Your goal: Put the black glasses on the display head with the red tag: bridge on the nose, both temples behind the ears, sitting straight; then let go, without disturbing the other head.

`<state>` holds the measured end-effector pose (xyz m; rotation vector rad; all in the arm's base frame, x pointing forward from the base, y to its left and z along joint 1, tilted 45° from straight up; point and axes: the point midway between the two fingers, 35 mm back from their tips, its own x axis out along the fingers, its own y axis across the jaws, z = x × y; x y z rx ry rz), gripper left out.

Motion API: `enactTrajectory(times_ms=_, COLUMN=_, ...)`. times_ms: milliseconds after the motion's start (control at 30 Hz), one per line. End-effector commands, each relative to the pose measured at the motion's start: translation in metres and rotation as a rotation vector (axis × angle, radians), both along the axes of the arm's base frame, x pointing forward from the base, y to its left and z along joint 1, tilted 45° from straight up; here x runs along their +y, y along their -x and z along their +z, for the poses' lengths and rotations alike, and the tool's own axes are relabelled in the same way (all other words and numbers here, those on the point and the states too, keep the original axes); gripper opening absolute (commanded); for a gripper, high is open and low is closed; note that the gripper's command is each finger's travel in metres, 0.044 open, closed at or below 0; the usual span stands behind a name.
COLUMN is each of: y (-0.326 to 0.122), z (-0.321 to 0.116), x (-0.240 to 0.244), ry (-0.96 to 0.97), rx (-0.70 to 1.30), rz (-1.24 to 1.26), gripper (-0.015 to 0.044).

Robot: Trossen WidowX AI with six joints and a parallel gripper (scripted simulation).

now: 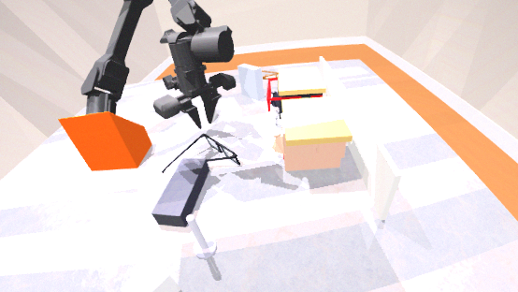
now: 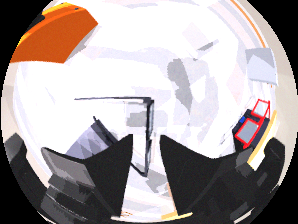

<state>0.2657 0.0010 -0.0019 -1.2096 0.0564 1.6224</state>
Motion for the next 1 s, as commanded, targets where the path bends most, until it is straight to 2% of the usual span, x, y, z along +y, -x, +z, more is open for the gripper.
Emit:
enactTrajectory(times_ms=0, y=0.0, z=-0.001, x=0.001, ry=-0.005, rx=-0.002, rz=0.001, gripper=0.012)
enactTrajectory(times_ms=967, y=-0.008, z=-0.031, x=0.035, ry=-0.005, rx=-0.002, rz=0.001, gripper=0.012)
